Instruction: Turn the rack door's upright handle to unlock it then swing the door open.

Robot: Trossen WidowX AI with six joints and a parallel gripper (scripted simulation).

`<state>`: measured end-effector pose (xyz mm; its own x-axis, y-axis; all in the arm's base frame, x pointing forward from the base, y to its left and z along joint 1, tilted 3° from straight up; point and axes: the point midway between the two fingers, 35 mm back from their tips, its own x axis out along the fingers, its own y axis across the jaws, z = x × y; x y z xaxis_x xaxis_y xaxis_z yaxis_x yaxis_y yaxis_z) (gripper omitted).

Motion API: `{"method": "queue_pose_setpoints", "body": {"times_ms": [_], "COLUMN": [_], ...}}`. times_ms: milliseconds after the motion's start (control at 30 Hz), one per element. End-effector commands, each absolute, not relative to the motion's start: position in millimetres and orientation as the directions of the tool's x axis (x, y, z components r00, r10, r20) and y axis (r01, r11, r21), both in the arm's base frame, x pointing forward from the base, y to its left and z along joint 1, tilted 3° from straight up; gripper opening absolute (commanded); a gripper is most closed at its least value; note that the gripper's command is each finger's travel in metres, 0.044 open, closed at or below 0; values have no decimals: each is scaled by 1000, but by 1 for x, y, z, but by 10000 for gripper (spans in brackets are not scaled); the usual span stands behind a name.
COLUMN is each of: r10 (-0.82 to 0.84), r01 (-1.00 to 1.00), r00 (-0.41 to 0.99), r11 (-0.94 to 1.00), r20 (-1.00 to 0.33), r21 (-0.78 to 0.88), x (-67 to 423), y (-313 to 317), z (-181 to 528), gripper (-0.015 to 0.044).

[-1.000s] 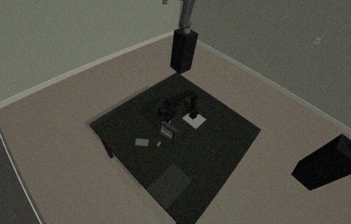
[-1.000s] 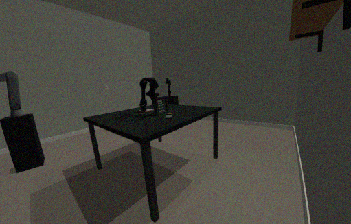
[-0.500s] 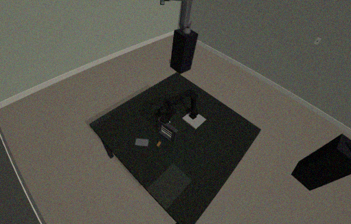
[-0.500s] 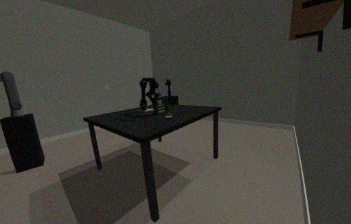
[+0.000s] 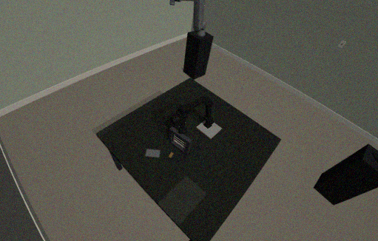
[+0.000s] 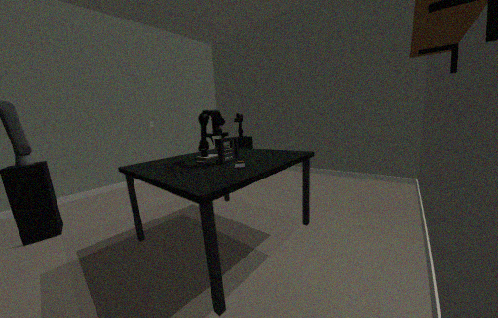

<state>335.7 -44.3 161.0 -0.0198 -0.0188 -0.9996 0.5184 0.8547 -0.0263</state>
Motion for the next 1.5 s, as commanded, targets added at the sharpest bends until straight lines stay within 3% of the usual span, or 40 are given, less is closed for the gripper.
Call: {"method": "queue_pose_setpoints", "body": {"times_ms": [0, 300, 633, 1067, 1467], "r10": [-14, -14, -14, -14, -14], "r01": [334, -105, -565, -947, -964], "r00": [-18, -18, -18, -18, -18], "r11": [942, 994, 825, 320, -265], "r20": [-1000, -1000, -1000, -1000, -1000], "r21": [-20, -12, -2, 12, 21], "x": [336, 336, 336, 336, 336], "y": [-44, -44, -44, -44, -44], "z": [161, 161, 161, 161, 161], "gripper": [299, 299, 299, 299, 299]}}
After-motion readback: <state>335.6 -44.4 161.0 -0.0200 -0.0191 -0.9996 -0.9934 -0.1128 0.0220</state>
